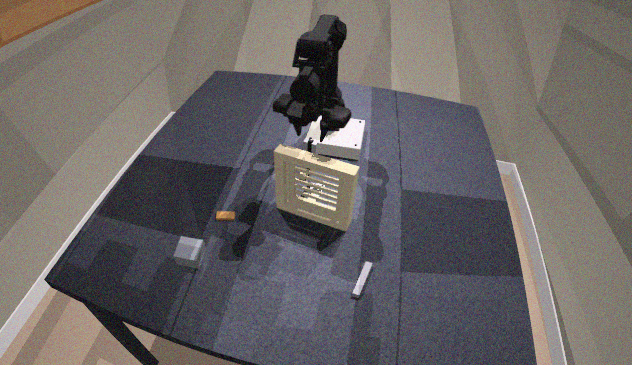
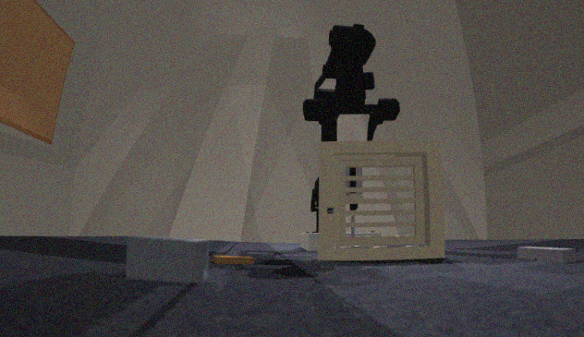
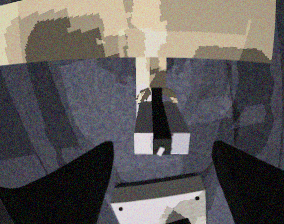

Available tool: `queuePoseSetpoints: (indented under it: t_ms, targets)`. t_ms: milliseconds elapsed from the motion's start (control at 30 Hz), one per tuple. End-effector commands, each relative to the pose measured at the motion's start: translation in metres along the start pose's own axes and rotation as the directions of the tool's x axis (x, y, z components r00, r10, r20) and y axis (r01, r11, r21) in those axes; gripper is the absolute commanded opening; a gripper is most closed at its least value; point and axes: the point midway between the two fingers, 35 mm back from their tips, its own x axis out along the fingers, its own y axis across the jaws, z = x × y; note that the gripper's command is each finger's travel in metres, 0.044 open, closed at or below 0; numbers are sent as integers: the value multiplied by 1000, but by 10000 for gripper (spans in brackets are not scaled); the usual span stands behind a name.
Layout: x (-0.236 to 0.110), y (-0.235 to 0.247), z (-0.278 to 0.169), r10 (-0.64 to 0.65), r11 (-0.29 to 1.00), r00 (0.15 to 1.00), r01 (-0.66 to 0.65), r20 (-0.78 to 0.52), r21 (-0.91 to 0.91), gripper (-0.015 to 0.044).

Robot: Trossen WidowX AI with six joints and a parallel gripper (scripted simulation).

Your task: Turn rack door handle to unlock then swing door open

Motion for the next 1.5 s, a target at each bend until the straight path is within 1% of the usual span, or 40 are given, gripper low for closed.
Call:
queuePoseSetpoints:
  t_ms: [0, 1033, 1267, 1467]
  targets:
    - [9, 0, -2, 3, 1000, 1000, -3, -11, 7, 287]
    - [58, 0, -4, 3, 1000, 1000, -3, -11, 7, 287]
    - [58, 0, -4, 3, 1000, 1000, -3, -11, 7, 103]
    - [58, 0, -4, 3, 1000, 1000, -3, -11, 7, 63]
